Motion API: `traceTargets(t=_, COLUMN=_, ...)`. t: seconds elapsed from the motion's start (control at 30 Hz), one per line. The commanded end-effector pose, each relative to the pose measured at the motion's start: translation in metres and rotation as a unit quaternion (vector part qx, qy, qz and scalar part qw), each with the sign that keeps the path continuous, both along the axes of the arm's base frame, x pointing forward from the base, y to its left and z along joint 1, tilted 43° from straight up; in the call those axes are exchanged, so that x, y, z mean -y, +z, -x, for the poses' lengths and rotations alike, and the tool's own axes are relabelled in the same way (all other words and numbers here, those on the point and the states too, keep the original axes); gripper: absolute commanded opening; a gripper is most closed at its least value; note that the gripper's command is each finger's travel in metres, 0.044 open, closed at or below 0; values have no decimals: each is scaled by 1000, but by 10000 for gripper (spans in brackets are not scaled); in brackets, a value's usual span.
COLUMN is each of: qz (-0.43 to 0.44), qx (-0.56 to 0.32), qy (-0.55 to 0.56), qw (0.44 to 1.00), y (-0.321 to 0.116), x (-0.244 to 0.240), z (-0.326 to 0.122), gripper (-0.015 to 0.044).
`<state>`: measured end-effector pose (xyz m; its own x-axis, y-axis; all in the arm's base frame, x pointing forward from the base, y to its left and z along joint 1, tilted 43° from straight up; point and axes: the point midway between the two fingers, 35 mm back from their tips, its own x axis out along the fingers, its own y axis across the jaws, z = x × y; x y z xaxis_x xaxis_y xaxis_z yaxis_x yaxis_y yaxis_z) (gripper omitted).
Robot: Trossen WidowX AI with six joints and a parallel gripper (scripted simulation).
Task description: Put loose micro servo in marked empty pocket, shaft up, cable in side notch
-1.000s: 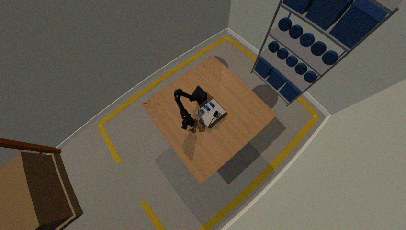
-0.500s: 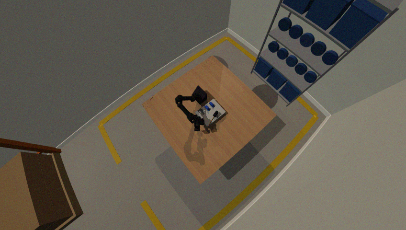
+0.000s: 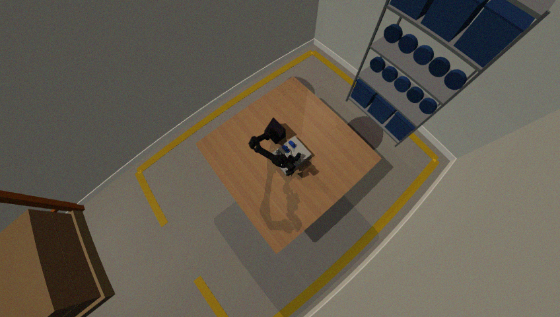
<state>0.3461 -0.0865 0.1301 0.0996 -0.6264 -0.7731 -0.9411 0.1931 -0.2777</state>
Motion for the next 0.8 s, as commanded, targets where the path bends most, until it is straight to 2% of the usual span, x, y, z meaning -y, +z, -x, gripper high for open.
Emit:
traceTargets(t=0.0, qz=-2, qx=-40, qy=31, qw=999, y=-8, x=-27, z=-5, gripper=440)
traceTargets(t=0.43, qz=35, qx=-204, qy=145, qw=967, y=-38, x=-127, z=1, gripper=440)
traceTargets(t=0.77, qz=38, qx=-210, qy=150, qw=966, y=-57, x=-114, z=2, gripper=440)
